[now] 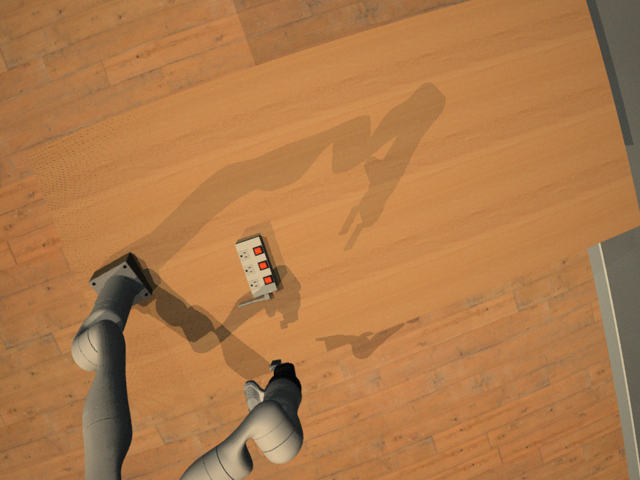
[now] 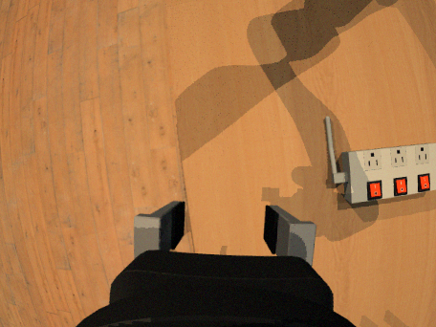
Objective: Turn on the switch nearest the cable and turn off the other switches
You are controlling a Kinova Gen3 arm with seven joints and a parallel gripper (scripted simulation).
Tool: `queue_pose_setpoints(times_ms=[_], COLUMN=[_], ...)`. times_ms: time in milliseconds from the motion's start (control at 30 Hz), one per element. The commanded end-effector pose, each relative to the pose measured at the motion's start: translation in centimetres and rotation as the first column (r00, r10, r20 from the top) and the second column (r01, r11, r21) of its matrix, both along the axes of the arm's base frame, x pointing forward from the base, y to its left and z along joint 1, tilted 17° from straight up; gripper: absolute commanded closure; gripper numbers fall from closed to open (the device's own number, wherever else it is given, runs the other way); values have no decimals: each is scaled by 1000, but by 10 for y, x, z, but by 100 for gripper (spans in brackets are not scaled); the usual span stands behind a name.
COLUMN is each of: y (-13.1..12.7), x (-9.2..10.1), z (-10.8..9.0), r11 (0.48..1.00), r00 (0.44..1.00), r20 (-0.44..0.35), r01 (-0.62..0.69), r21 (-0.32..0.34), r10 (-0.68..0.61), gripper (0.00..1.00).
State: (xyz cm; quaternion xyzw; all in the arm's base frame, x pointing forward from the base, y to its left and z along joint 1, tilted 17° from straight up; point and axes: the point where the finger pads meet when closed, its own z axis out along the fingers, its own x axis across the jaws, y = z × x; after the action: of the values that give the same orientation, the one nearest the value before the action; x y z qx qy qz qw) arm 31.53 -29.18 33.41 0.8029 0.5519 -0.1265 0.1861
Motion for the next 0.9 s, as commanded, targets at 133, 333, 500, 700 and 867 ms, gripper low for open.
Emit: queue_pose_setpoints(times_ms=[133, 333, 500, 700, 867], y=[18, 18, 39, 39, 60], x=[17, 17, 32, 32, 46], z=[-11, -11, -24, -24, -37], r11=[999, 999, 995, 995, 990], r00=[999, 999, 997, 997, 994], r20=[-2, -2, -3, -3, -4], r01=[-42, -42, -77, -77, -109], r21=[27, 27, 60, 60, 92], r10=[42, 42, 77, 77, 110], gripper=[0, 0, 0, 0, 0])
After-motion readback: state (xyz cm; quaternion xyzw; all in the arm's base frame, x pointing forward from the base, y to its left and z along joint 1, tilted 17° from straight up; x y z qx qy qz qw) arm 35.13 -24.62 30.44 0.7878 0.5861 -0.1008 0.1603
